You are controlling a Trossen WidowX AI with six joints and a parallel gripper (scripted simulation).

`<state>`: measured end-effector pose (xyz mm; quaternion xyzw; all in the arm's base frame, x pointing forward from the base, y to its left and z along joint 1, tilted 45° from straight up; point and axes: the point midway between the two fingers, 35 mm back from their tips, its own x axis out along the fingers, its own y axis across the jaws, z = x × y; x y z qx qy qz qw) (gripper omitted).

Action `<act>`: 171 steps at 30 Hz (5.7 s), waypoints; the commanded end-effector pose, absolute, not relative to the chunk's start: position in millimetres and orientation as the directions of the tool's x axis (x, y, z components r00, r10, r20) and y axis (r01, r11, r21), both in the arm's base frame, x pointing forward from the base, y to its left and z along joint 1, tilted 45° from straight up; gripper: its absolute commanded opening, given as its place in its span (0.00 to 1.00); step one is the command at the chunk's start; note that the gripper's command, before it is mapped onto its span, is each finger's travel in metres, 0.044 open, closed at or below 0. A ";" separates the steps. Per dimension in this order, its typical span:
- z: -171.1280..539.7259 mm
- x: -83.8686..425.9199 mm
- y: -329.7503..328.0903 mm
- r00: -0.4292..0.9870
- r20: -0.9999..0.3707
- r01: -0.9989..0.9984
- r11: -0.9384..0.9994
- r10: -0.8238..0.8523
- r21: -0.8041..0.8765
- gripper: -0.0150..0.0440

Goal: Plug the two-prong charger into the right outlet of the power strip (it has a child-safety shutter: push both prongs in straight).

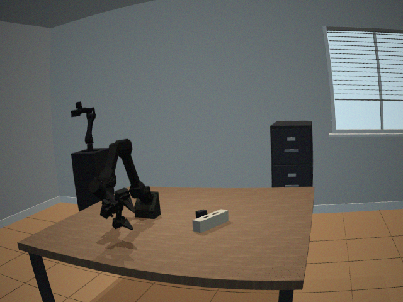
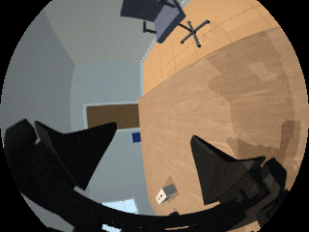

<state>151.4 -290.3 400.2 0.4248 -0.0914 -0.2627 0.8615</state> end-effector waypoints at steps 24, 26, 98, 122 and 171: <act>339.3 235.1 -289.1 0.870 -0.267 0.465 0.508 -0.415 0.725 1.00; 334.1 241.5 -287.3 0.869 -0.284 0.473 0.512 -0.405 0.718 1.00; 137.7 387.3 -94.1 0.504 -0.858 0.321 0.943 -0.097 0.082 1.00; 65.2 360.2 -19.5 0.240 -0.959 0.003 0.988 -0.148 -0.152 1.00; -9.5 289.3 9.1 -0.035 -0.670 -0.833 0.393 -0.741 -0.390 1.00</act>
